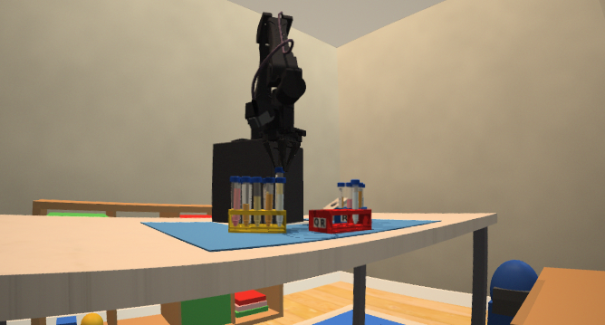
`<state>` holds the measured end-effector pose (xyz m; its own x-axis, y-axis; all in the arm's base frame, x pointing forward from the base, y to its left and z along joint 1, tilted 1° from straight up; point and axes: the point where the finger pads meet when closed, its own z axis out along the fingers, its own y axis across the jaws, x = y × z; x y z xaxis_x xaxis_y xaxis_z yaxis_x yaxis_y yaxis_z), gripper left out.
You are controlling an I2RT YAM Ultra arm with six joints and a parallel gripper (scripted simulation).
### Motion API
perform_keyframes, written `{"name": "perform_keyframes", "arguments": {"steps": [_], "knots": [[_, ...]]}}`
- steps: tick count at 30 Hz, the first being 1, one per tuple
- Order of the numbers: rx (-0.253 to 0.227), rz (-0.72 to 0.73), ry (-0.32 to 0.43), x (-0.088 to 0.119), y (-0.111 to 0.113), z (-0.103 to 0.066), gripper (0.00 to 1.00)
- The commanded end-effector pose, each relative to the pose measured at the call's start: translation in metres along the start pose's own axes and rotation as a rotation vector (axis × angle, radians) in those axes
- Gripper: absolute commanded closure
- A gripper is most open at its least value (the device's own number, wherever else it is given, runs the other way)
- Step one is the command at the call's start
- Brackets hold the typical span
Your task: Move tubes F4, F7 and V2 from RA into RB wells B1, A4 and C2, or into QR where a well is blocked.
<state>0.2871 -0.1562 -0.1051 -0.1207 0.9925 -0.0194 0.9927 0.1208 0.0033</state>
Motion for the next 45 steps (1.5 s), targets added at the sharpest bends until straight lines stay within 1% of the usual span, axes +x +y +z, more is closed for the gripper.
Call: {"name": "perform_keyframes", "arguments": {"steps": [1, 30, 45], "knots": [[0.005, 0.000, 0.003, 0.002, -0.002, 0.007, 1.00], [-0.022, 0.003, -0.017, -0.010, 0.009, 0.015, 1.00], [-0.022, 0.005, -0.017, -0.012, 0.009, 0.021, 1.00]]}}
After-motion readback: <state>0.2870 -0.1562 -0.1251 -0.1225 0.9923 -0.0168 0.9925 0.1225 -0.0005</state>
